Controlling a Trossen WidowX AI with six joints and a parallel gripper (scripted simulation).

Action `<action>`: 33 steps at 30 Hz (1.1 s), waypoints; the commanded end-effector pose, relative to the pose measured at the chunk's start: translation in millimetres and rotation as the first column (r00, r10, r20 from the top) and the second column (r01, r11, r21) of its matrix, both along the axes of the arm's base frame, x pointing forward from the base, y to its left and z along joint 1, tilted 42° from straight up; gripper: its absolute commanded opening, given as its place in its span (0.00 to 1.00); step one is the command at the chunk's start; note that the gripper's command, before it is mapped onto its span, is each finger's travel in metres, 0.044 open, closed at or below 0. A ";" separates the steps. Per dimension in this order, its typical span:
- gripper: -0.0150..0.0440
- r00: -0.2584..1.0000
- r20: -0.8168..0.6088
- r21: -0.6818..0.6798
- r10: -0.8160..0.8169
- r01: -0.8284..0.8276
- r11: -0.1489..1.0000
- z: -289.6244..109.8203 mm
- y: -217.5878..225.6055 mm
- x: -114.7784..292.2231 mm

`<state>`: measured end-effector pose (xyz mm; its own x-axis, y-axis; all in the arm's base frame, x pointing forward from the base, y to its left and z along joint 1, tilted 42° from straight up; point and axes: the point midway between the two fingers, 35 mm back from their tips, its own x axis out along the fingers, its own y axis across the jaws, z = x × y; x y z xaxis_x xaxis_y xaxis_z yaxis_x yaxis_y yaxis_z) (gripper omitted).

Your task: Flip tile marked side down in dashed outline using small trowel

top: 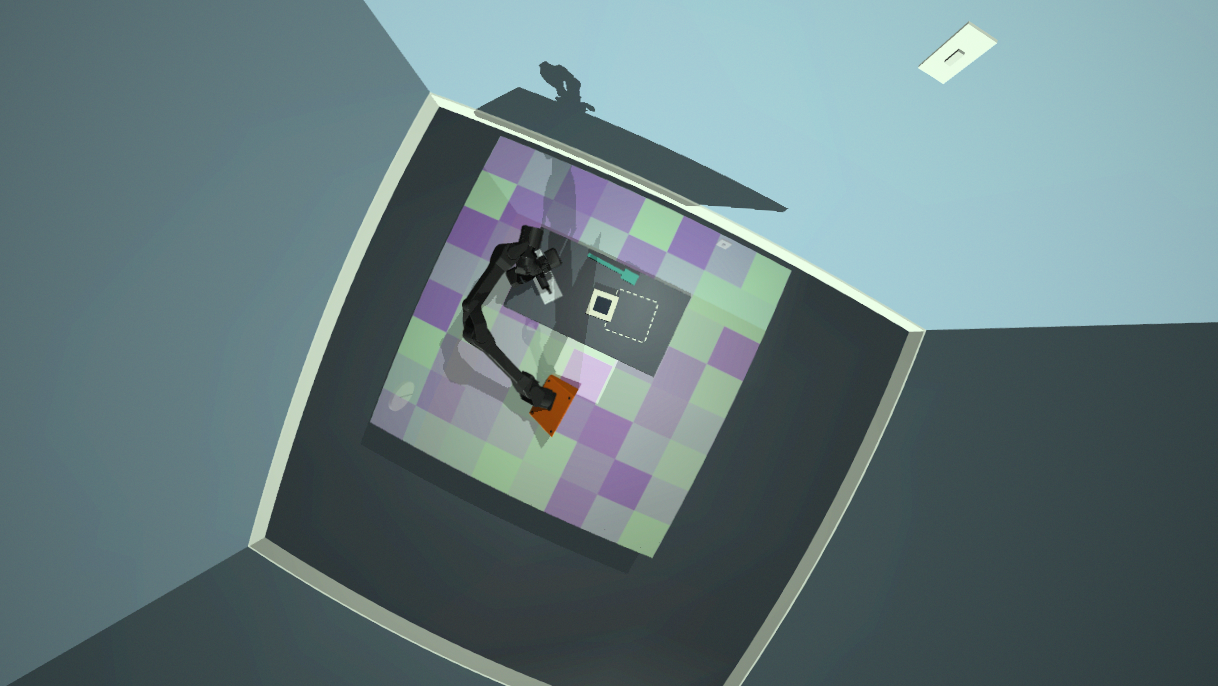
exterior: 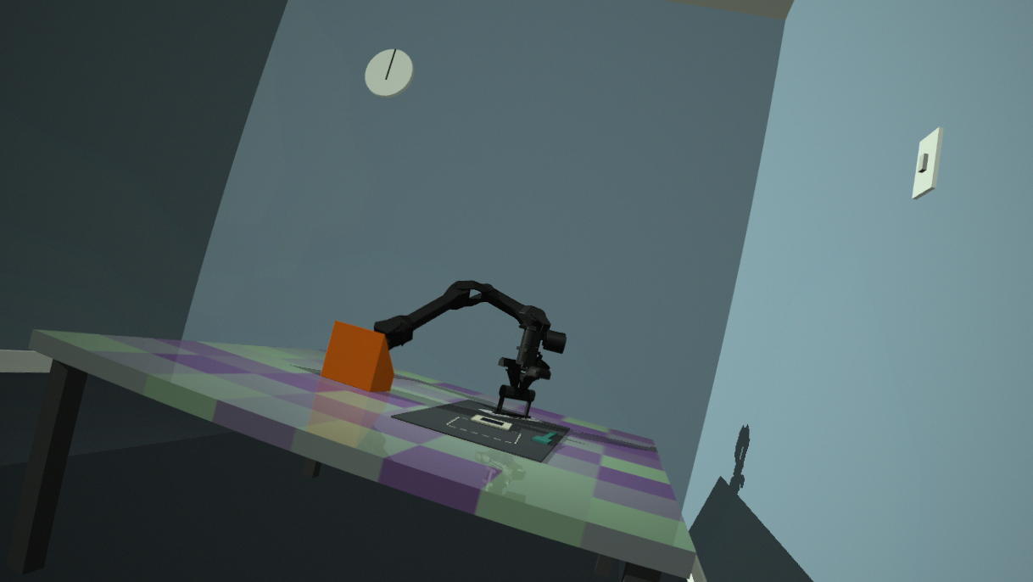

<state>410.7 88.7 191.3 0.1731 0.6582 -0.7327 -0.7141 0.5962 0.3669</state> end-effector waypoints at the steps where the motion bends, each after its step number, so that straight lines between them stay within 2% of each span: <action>1: 0.47 0.994 0.072 -0.023 0.081 -0.080 0.997 -0.1 0.6 0.1; 7: 0.47 0.964 0.173 -0.066 0.202 -0.194 0.979 -0.1 0.6 0.1; 14: 0.47 0.959 0.184 -0.071 0.216 -0.206 0.976 -0.1 0.6 0.1; 19: 0.70 0.959 0.184 -0.071 0.216 -0.206 0.976 -0.1 0.6 0.1; 20: 0.71 0.959 0.184 -0.071 0.216 -0.206 0.976 -0.1 0.6 0.1; 33: 0.71 0.959 0.184 -0.071 0.216 -0.206 0.976 -0.1 0.6 0.1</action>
